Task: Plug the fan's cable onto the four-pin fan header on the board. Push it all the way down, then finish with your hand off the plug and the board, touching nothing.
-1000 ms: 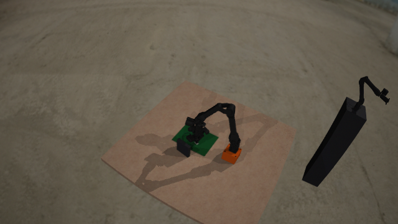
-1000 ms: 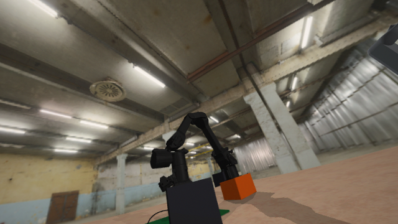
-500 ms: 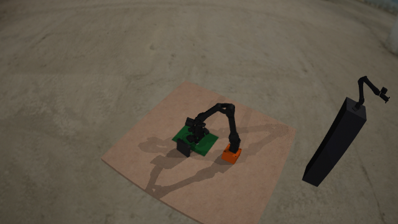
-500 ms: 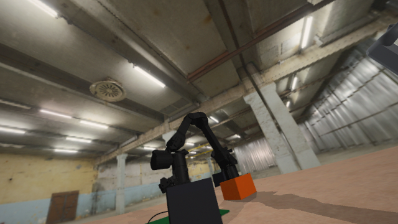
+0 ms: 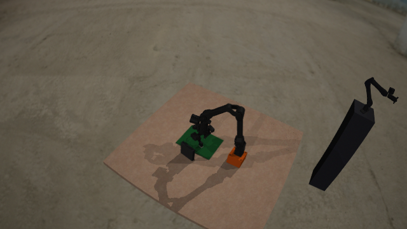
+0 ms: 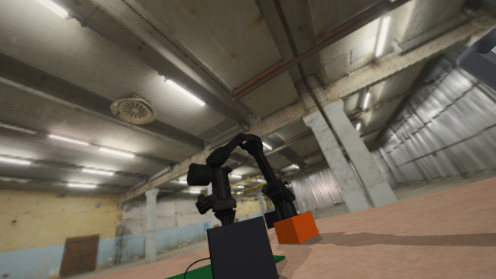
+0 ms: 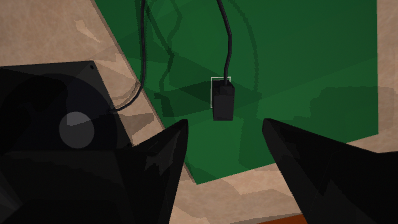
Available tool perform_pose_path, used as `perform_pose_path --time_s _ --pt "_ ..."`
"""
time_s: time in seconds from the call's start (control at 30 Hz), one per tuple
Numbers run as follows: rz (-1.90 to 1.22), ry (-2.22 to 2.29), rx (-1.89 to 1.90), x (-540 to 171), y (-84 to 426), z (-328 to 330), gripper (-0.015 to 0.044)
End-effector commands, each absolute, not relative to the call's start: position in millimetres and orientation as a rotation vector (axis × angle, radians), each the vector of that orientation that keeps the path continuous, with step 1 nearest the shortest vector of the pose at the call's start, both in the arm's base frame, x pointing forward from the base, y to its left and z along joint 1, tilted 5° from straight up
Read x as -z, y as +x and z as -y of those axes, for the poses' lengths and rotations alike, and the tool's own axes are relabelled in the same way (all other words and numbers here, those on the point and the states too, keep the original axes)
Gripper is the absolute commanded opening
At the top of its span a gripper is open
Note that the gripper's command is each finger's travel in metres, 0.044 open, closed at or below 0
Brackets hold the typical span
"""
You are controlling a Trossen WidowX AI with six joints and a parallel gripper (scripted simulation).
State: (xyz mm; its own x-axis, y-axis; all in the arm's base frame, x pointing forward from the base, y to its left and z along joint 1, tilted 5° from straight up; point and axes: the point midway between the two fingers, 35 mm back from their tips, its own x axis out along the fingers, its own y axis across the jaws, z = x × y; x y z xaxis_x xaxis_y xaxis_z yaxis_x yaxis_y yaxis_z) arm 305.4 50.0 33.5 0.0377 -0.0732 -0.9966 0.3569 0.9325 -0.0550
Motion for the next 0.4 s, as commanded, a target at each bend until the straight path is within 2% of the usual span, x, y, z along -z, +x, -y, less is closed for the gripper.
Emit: perform_pose_path --time_s 0.0,0.23,0.37 --pt "-1.521 0.226 0.345 -34.5 282.6 -50.9 0.0260" --pt "-1.529 0.225 0.346 -30.8 190.6 -49.1 0.0260" --pt "-1.530 0.225 0.346 -29.0 181.9 -48.0 0.0260"
